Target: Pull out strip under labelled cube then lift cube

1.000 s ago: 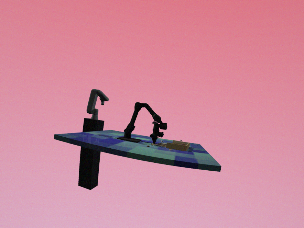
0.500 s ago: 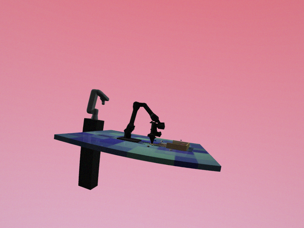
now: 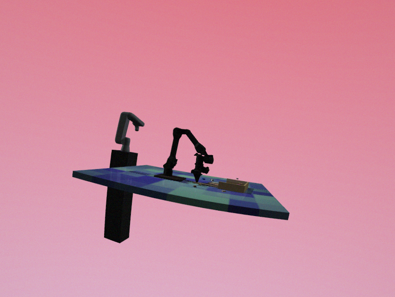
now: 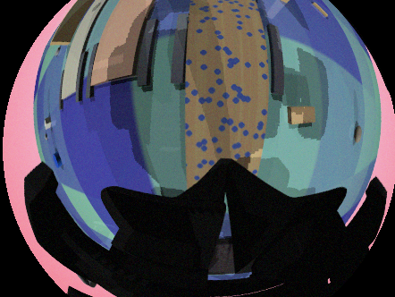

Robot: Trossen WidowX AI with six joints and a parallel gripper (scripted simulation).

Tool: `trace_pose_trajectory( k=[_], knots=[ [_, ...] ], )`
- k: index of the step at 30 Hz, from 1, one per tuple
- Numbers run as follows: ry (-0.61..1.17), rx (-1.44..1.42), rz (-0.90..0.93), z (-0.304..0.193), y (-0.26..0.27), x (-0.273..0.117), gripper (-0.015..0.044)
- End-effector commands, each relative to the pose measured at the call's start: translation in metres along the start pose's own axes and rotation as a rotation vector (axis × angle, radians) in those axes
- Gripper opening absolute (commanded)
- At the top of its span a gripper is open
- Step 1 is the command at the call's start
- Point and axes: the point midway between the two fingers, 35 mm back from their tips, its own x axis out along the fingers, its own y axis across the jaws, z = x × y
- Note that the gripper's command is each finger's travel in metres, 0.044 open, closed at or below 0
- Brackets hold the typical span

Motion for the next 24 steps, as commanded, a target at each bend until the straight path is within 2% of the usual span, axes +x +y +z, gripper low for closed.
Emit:
trace_pose_trajectory(
  k=[1,24],
  knots=[
    [0.021,-0.005,0.006,-0.011,0.001,0.004,0.0000],
    [0.023,-0.005,0.006,-0.046,0.002,0.003,0.0000]
  ],
)
